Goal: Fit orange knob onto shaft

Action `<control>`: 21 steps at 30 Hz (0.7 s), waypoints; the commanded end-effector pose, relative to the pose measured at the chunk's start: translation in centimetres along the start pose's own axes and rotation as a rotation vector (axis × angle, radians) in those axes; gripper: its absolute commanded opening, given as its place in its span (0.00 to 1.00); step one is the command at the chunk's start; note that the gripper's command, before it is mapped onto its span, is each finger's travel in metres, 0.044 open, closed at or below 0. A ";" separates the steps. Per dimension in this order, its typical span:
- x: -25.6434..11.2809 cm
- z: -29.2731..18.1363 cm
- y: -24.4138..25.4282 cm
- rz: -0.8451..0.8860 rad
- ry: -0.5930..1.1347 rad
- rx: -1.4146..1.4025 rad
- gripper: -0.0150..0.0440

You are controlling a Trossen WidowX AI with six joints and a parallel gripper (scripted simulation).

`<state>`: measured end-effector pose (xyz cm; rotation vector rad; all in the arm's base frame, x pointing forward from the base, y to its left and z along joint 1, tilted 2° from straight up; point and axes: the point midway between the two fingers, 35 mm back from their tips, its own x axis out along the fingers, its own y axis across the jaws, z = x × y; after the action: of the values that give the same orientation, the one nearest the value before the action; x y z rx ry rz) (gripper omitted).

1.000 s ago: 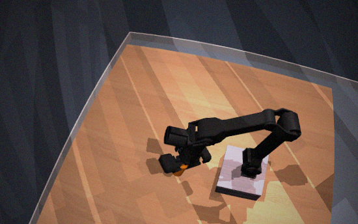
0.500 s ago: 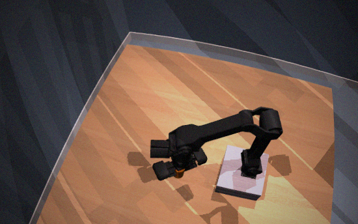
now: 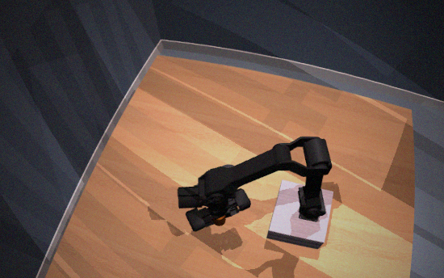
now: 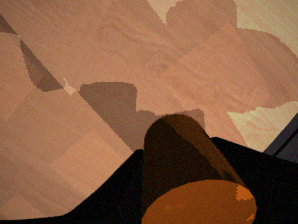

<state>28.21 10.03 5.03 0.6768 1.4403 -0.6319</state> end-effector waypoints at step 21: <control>10.1 0.2 0.4 -0.038 -0.005 0.003 0.25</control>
<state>28.93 10.31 -4.29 0.6521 1.4562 -0.6592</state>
